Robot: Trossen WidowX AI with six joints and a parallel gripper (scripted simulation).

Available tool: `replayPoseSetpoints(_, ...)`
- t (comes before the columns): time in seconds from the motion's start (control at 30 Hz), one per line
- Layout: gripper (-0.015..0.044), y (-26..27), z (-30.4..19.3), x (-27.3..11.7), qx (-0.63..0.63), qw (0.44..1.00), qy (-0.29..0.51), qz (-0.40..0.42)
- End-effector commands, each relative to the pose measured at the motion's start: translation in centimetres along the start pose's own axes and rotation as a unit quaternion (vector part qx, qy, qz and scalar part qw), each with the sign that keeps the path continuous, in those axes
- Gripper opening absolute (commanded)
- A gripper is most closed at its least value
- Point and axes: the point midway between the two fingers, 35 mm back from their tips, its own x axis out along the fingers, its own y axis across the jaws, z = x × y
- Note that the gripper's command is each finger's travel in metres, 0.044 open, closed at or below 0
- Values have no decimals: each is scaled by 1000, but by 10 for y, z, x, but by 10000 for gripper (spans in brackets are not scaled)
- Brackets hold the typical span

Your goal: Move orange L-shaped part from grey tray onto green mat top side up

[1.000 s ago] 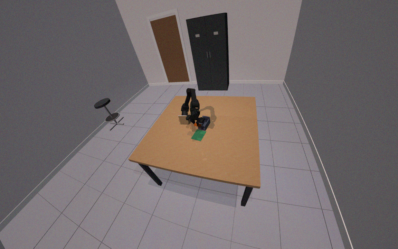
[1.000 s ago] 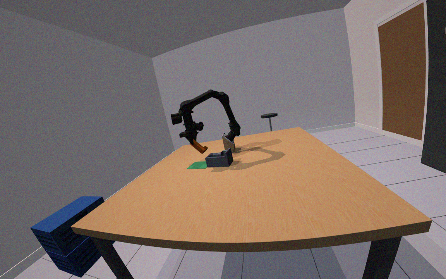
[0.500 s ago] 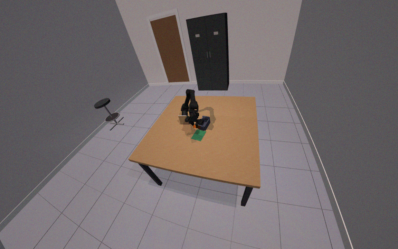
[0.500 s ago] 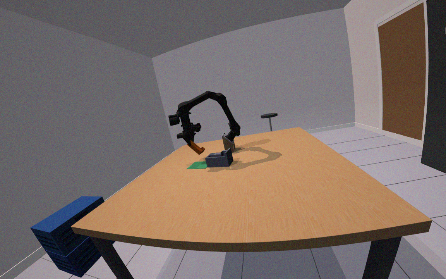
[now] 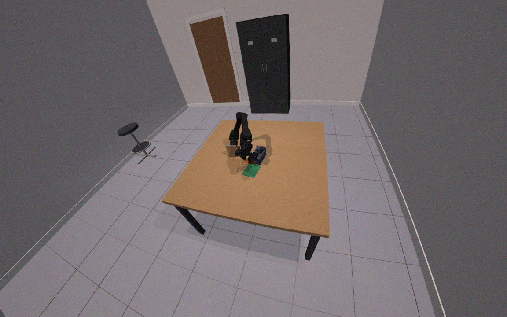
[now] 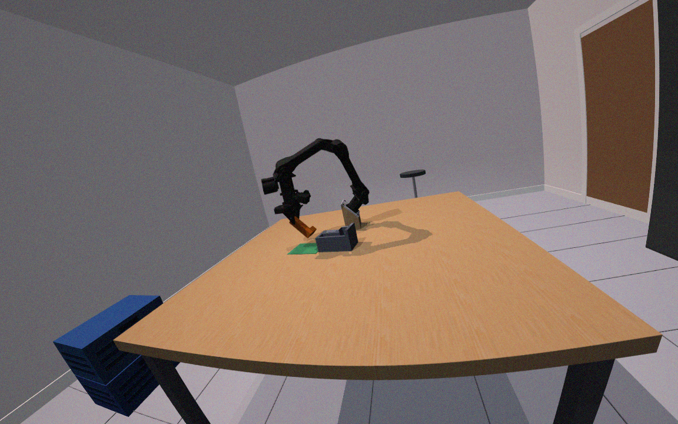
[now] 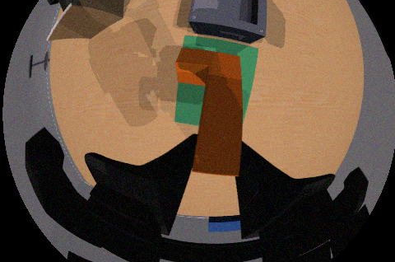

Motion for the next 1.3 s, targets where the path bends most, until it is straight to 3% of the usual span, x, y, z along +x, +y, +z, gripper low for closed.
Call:
replayPoseSetpoints(0.0,0,0,1,8,4,1000,-4,0)
replayPoseSetpoints(1.27,0,1,2,52,3,1000,-4,0)
